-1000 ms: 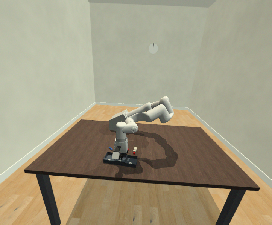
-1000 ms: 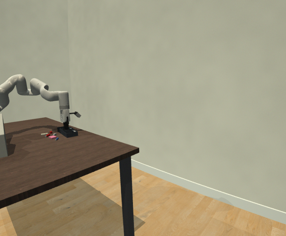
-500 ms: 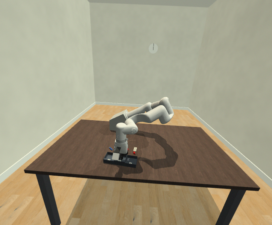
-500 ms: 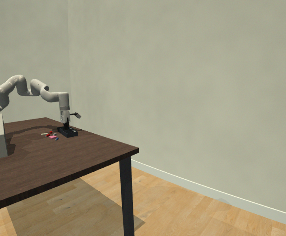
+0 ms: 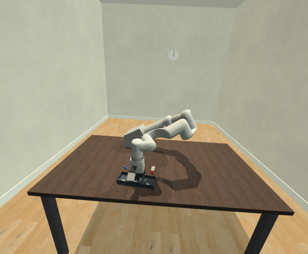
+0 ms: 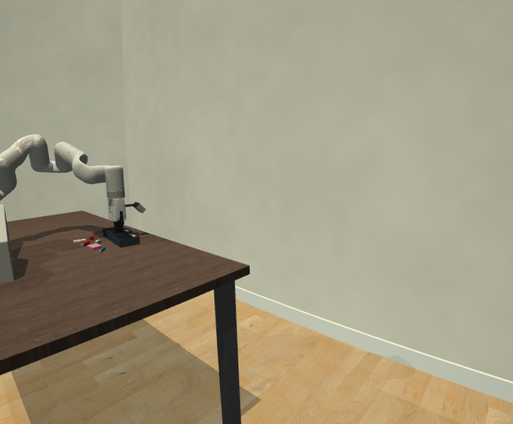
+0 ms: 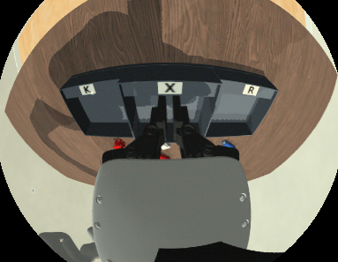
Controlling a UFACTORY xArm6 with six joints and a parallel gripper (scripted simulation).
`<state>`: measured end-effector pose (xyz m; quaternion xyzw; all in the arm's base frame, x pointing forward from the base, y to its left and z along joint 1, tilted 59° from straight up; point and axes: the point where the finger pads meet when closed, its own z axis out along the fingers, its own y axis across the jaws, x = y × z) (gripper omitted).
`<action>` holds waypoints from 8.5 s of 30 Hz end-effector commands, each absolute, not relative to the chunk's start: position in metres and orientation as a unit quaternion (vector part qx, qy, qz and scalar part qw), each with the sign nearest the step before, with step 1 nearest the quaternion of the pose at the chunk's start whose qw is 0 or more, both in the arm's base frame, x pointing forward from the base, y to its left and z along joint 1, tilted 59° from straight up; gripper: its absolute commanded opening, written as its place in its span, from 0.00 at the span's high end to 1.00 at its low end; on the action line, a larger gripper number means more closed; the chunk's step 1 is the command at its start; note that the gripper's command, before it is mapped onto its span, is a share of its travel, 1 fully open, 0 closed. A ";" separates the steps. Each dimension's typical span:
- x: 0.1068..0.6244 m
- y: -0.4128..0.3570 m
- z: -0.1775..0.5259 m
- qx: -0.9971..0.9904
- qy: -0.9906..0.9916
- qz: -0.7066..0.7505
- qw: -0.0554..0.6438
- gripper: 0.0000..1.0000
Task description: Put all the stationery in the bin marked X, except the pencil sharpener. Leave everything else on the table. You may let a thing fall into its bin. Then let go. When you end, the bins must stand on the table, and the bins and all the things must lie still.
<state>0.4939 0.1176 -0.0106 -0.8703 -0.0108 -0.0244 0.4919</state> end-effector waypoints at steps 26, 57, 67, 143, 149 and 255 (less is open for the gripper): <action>0.495 0.110 -0.006 -0.870 -0.010 -0.026 0.491 0.93; 0.494 0.077 0.026 -0.870 -0.010 -0.026 0.491 0.93; 0.496 0.102 0.068 -0.870 -0.010 -0.026 0.491 0.93; 0.499 0.160 0.062 -0.870 -0.010 -0.026 0.492 0.93; 0.499 0.160 0.062 -0.870 -0.010 -0.026 0.492 0.93; 0.365 0.041 -0.036 -0.737 0.462 0.248 0.427 0.44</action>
